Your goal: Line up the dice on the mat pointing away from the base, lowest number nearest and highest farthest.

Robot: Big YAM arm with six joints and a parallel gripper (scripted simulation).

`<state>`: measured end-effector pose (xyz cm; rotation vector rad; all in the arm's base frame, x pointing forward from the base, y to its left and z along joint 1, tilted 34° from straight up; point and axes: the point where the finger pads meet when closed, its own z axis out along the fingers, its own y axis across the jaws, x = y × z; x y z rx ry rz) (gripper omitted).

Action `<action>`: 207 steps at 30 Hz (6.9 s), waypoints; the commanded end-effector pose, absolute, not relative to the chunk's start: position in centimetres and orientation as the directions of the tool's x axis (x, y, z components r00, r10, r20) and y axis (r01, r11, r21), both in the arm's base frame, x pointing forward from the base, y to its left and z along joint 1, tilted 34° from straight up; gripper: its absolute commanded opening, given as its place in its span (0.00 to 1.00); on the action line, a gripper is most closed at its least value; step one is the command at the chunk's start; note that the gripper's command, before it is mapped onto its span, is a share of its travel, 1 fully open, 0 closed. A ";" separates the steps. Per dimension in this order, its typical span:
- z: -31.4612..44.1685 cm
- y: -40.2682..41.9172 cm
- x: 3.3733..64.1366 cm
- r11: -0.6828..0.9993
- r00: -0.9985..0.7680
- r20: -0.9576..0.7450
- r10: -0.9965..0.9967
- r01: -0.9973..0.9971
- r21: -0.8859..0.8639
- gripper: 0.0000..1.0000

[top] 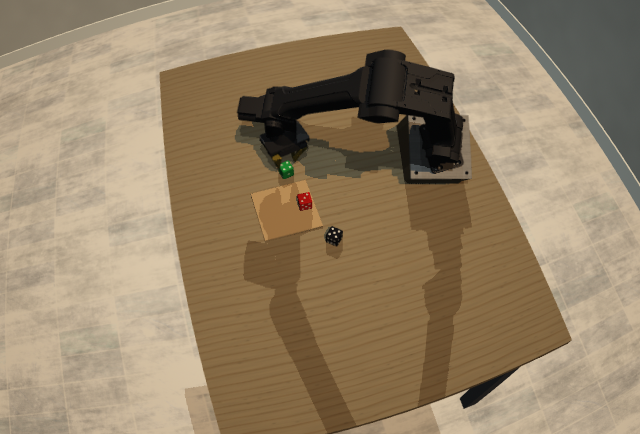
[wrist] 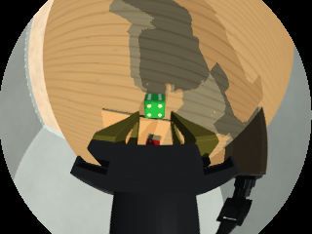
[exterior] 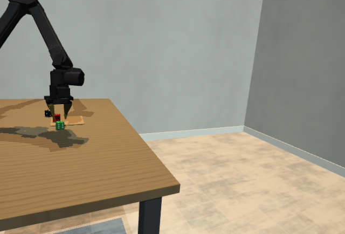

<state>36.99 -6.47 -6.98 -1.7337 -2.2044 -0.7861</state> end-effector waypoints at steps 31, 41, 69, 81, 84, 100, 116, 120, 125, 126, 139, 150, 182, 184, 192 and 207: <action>-7.1 -6.9 37.8 0.158 -0.281 0.484 0.829 0.947 0.279 0.45; -7.1 -6.9 37.8 0.158 -0.281 0.484 0.829 0.947 0.279 0.45; -6.9 -7.3 38.5 0.160 -0.286 0.477 0.831 0.944 0.288 0.45; -6.9 -7.3 38.5 0.160 -0.286 0.477 0.831 0.944 0.288 0.45; -6.9 -7.3 38.5 0.160 -0.286 0.477 0.831 0.944 0.288 0.45; -6.9 -7.3 38.5 0.160 -0.286 0.477 0.831 0.944 0.288 0.45; -8.2 -5.6 37.4 0.158 -0.275 0.493 0.826 0.951 0.267 0.45; -9.0 -5.1 37.4 0.157 -0.274 0.494 0.825 0.952 0.264 0.45; -9.9 -4.5 37.5 0.158 -0.274 0.495 0.825 0.952 0.264 0.45; -10.0 -4.4 37.5 0.158 -0.274 0.495 0.825 0.952 0.264 0.45; -10.4 -4.5 37.6 0.150 -0.268 0.494 0.827 0.953 0.265 0.45; -10.4 -4.5 37.6 0.150 -0.267 0.495 0.827 0.953 0.263 0.45; -10.5 -4.5 37.5 0.151 -0.267 0.495 0.827 0.953 0.263 0.26; -10.5 -4.5 37.5 0.151 -0.267 0.495 0.827 0.953 0.263 0.26; -10.5 -4.5 37.5 0.151 -0.267 0.495 0.827 0.953 0.263 0.26; -10.4 -4.7 37.4 0.149 -0.264 0.497 0.827 0.954 0.260 0.26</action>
